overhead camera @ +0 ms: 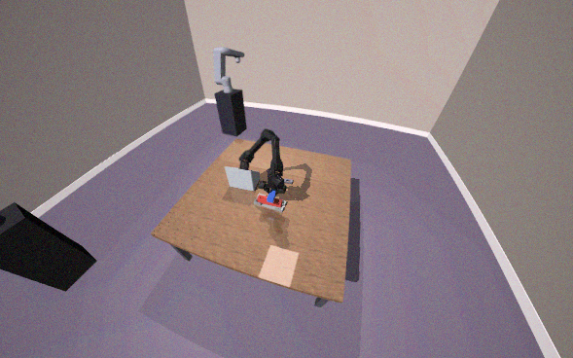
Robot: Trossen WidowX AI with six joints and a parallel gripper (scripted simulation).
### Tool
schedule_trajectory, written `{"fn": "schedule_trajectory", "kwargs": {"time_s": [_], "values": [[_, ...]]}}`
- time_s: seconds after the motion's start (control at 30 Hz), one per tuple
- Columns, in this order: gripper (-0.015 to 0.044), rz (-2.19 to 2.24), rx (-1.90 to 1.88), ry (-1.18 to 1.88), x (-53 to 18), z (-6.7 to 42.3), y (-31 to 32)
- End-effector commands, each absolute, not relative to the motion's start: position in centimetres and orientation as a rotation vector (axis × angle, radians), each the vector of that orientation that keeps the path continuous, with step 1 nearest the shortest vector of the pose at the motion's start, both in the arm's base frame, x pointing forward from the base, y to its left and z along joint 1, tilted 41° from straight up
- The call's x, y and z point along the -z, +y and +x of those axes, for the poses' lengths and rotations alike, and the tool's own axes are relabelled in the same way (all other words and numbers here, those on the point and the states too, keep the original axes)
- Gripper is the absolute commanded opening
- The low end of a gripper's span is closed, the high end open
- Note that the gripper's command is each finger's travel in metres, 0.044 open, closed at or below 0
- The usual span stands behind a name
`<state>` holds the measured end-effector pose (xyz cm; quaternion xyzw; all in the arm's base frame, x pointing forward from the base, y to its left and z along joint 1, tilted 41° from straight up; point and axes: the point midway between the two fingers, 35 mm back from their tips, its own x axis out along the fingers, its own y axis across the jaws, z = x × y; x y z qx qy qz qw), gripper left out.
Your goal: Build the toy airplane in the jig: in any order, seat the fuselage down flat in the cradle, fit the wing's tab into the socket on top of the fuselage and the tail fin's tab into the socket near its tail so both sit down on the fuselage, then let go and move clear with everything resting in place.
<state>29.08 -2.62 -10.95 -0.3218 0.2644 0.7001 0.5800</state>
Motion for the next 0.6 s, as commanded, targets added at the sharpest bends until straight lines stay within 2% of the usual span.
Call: {"fn": "schedule_trajectory", "kwargs": {"time_s": [0.0,0.57], "values": [[0.0197,-0.759,-1.638,0.616,11.05,29.02,-2.75],[0.0197,-0.759,-1.638,0.616,11.29,29.0,-2.72]]}}
